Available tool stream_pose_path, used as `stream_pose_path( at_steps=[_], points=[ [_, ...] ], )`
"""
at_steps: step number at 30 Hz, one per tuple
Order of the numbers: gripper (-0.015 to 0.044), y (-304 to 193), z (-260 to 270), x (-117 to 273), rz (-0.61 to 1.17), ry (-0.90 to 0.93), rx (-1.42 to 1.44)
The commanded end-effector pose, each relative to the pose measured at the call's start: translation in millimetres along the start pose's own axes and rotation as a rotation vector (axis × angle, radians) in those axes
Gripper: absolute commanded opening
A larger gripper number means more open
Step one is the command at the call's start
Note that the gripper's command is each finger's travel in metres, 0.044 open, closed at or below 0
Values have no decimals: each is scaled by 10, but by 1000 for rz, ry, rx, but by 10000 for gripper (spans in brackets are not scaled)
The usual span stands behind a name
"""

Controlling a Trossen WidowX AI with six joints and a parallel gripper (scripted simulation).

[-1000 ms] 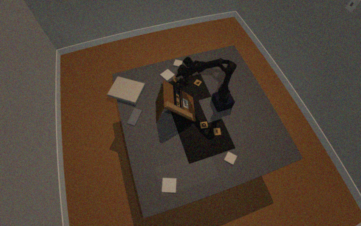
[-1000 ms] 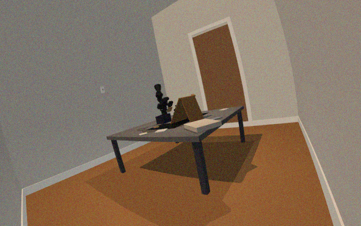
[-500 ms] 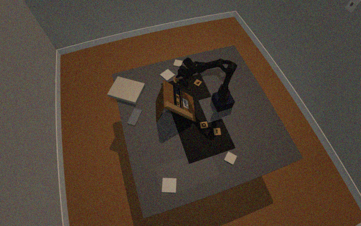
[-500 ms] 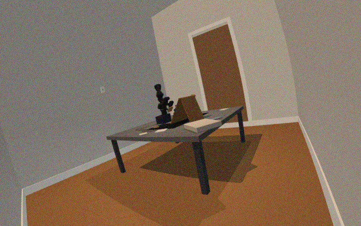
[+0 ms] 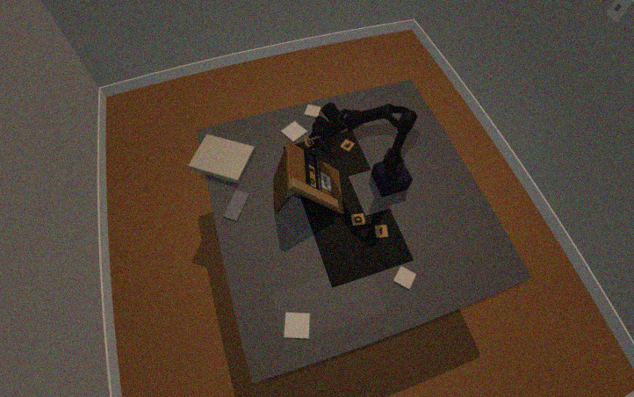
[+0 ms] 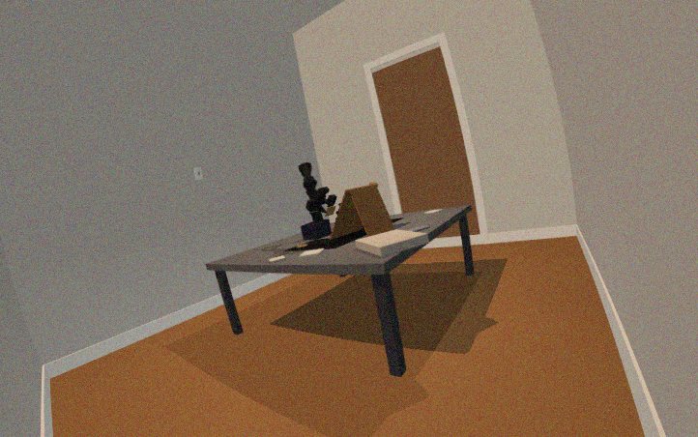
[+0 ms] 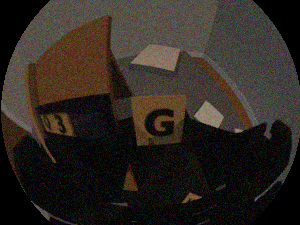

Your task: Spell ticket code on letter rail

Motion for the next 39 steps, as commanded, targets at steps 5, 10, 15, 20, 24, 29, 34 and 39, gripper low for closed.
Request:
stream_pose_path(
  at_steps=[5,10,15,20,24,29,34,39],
  points=[
    [0,-17,41,0,0,-4,-6],
    [0,-24,66,-1,0,-4,-6],
    [0,-30,90,-1,0,-4,-6],
    [0,-36,114,-2,0,-3,-6],
    [0,-41,134,-2,0,-3,-6],
    [0,-47,158,-2,0,-3,-7],
    [0,-53,182,-2,0,-3,-7],
    [0,-59,207,-3,0,-3,-7]
  ],
)
Point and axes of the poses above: the point midway between the two fingers, 35 mm back from their tips, its own x axis back along the fingers, its own z axis across the jaws, y = z × x, the point moved 10 cm from there along x, back along the fingers, and after that the axes turned 15 degrees about -x, right-handed, at the moved point
